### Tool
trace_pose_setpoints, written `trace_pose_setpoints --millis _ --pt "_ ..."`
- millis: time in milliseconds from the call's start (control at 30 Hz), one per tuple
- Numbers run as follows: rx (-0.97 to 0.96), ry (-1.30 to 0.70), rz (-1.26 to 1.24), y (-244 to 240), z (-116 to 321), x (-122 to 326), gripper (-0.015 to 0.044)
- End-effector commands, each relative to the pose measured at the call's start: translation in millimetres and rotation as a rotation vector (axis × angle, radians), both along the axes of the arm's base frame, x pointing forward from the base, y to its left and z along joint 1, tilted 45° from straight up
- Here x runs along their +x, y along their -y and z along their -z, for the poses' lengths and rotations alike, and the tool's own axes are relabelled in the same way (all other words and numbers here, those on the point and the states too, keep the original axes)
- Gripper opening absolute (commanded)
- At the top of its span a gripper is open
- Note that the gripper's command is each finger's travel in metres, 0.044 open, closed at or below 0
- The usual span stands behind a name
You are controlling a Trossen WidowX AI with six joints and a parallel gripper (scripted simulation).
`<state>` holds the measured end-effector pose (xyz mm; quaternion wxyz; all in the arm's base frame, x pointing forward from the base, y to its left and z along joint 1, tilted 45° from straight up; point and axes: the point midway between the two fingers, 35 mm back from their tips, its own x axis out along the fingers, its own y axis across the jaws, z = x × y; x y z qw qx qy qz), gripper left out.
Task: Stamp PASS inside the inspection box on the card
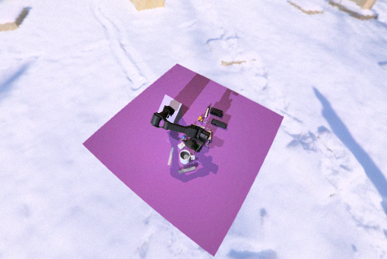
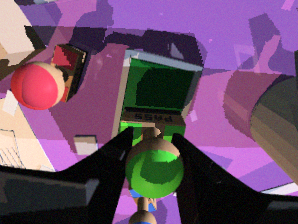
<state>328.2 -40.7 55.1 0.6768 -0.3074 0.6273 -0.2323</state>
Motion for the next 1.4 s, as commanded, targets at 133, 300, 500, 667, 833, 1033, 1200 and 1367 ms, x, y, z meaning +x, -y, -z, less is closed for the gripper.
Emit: trace_pose_setpoints --millis 133,300,500,667,833,1033,1200,1367 --pt "-0.005 -0.002 -0.002 4.2 3.6 0.1 0.0000" --pt "-0.005 -0.002 -0.002 6.5 5.9 0.3 0.0000" --pt "-0.006 -0.002 -0.001 9.3 8.5 0.4 0.0000" --pt "-0.007 -0.002 -0.001 11.7 10.7 0.5 0.0000" --pt "-0.007 -0.002 -0.001 12.3 11.3 0.5 0.0000" --pt "-0.004 0.000 0.001 13.2 12.2 0.6 0.0000" --pt "-0.004 0.000 0.001 13.9 12.9 0.7 0.0000" --pt "-0.004 0.001 0.001 14.6 13.6 0.8 0.0000"
